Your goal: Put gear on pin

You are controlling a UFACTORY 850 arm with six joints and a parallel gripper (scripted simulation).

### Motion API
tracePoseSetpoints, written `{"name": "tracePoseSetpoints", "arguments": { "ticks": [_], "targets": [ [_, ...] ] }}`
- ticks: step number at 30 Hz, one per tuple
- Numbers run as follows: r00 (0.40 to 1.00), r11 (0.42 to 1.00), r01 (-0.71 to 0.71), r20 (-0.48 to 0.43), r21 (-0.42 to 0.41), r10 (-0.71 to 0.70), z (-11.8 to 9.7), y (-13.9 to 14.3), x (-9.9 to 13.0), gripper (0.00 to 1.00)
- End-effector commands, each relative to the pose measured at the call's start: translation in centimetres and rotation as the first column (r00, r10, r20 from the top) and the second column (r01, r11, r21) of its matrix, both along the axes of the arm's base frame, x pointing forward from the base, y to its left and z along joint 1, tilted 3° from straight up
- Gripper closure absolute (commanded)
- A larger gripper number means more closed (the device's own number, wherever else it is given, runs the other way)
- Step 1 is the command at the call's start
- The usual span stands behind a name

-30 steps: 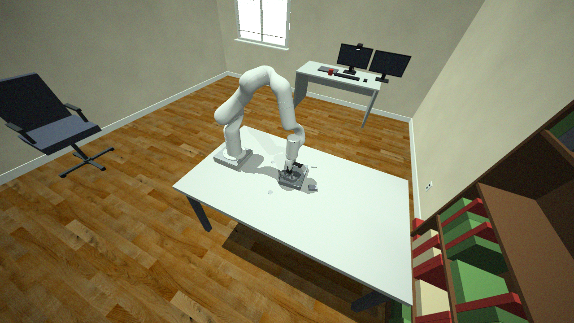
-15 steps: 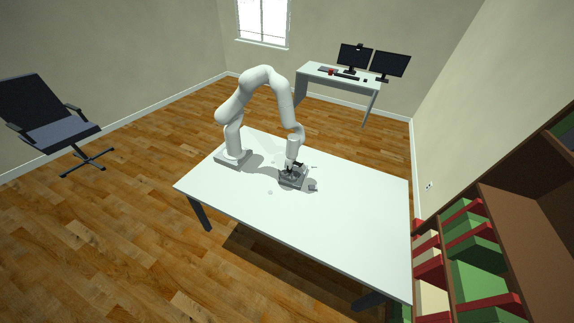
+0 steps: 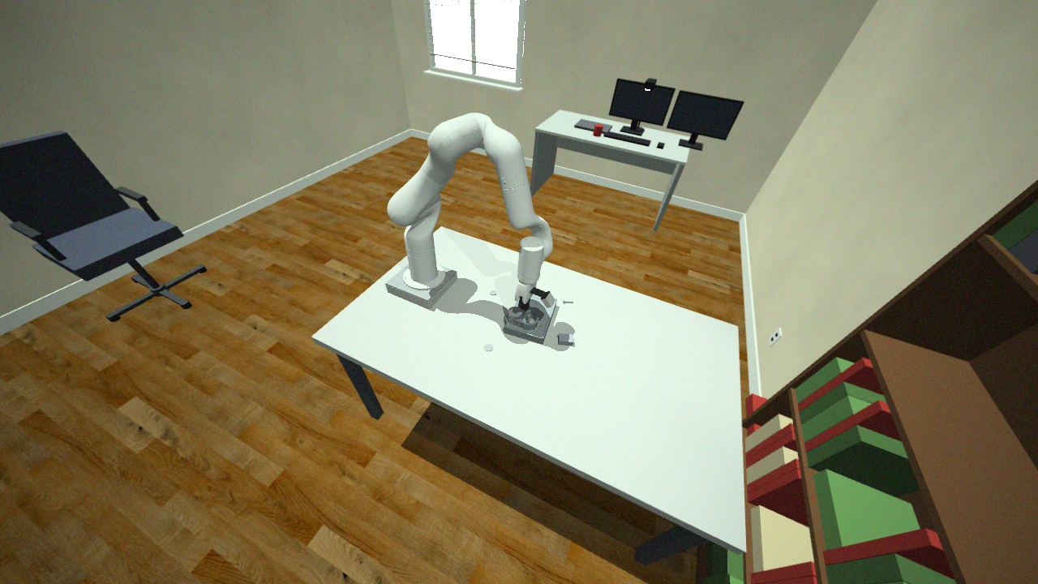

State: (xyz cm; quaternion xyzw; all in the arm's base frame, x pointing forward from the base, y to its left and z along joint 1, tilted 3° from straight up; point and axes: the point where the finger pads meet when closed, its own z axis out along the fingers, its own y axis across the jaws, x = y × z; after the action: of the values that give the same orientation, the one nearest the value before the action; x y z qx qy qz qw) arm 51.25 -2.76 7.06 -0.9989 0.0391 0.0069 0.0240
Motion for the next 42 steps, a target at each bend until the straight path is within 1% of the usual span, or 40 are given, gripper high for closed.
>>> {"name": "tracePoseSetpoints", "arguments": {
  "ticks": [1,7,12,13,42],
  "targets": [
    [1.0,1.0,0.0,0.002,0.0,0.0,0.1,-0.1,0.7,1.0],
    [1.0,1.0,0.0,0.002,0.0,0.0,0.1,-0.4,2.1,1.0],
    [1.0,1.0,0.0,0.002,0.0,0.0,0.1,-0.4,2.5,1.0],
    [1.0,1.0,0.0,0.002,0.0,0.0,0.1,-0.4,2.5,0.0],
    [1.0,1.0,0.0,0.002,0.0,0.0,0.1,-0.4,2.5,0.0]
  ]
}}
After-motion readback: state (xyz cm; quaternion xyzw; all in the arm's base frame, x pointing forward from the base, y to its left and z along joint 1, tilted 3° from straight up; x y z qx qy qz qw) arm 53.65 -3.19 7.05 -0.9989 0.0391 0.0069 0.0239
